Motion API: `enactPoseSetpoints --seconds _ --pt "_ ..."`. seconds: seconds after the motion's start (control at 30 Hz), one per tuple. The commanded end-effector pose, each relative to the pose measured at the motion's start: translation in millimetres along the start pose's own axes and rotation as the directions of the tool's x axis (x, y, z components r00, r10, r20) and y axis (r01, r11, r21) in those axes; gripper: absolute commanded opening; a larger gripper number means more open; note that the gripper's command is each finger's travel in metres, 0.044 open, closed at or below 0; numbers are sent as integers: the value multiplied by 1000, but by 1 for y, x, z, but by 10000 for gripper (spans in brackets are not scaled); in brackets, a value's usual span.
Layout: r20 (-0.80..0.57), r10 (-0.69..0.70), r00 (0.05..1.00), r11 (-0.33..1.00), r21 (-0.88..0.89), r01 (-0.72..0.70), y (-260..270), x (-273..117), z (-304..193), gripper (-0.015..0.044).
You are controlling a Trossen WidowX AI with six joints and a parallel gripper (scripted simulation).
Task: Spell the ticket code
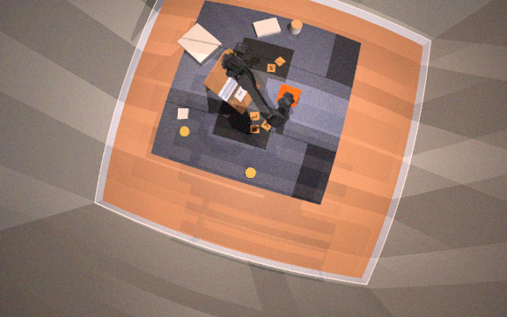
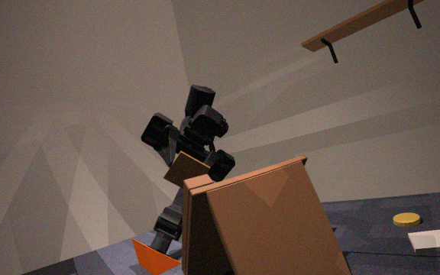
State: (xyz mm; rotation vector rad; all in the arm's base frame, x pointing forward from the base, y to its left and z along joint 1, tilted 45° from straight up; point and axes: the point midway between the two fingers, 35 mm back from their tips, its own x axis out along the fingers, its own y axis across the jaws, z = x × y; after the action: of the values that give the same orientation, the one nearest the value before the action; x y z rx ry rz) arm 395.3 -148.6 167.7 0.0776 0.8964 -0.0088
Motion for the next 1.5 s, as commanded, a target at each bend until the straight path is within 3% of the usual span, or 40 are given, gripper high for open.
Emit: enactPoseSetpoints --seconds 0.0,0.63,1.27,1.47 --pt "61 38 997 999 13 -39 30 -15 19 0" --pt "162 240 957 952 154 -265 166 -76 49 0" --pt "144 440 887 775 439 -455 275 -149 29 0" --pt "140 456 879 754 463 -466 283 -156 26 0"
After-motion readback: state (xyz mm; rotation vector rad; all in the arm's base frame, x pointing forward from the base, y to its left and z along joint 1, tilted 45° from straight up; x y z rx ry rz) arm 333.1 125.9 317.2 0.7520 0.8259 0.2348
